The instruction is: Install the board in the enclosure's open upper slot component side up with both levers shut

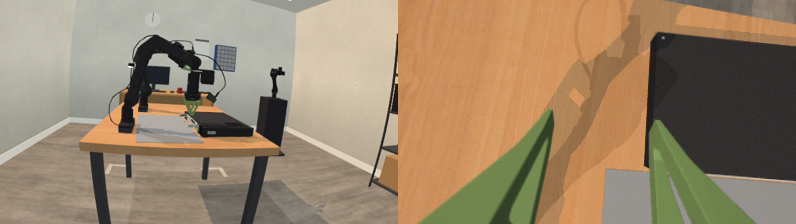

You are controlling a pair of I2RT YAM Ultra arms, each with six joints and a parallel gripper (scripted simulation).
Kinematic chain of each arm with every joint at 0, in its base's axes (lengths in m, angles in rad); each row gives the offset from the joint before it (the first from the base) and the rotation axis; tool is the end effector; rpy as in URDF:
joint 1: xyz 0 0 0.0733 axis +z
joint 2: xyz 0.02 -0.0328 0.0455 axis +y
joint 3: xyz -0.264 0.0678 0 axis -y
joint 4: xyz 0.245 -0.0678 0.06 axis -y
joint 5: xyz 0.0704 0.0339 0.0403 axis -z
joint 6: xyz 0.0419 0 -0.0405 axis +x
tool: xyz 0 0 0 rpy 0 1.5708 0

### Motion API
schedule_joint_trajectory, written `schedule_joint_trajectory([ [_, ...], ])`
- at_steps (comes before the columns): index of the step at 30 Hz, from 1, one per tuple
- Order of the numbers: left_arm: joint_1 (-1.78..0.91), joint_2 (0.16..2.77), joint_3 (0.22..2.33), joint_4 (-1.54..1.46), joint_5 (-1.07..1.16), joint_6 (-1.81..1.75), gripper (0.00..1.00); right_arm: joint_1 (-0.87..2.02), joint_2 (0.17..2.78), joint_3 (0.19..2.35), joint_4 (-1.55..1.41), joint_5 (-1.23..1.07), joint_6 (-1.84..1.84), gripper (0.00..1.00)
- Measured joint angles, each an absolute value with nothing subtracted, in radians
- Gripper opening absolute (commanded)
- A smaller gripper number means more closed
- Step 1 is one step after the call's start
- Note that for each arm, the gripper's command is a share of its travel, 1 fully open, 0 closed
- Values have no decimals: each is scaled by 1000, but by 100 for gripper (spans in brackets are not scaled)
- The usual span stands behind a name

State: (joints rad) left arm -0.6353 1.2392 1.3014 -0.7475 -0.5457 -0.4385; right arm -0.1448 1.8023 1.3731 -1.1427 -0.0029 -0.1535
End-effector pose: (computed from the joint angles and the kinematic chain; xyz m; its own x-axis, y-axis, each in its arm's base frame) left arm 0.2204 -0.1341 0.3762 -0.5393 -0.0533 -0.8404 -0.0499 0.9983 -0.0313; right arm 0.3247 -0.0461 0.2161 -1.0000 -0.0087 0.0007 -0.0087 1.0000 0.0030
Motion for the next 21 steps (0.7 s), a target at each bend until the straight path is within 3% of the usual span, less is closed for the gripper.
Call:
schedule_joint_trajectory([
  [21, -64, 1033, 1070, -84, -106, -7, 64, -145, 1802, 1373, -1143, -3, -154, 64],
])
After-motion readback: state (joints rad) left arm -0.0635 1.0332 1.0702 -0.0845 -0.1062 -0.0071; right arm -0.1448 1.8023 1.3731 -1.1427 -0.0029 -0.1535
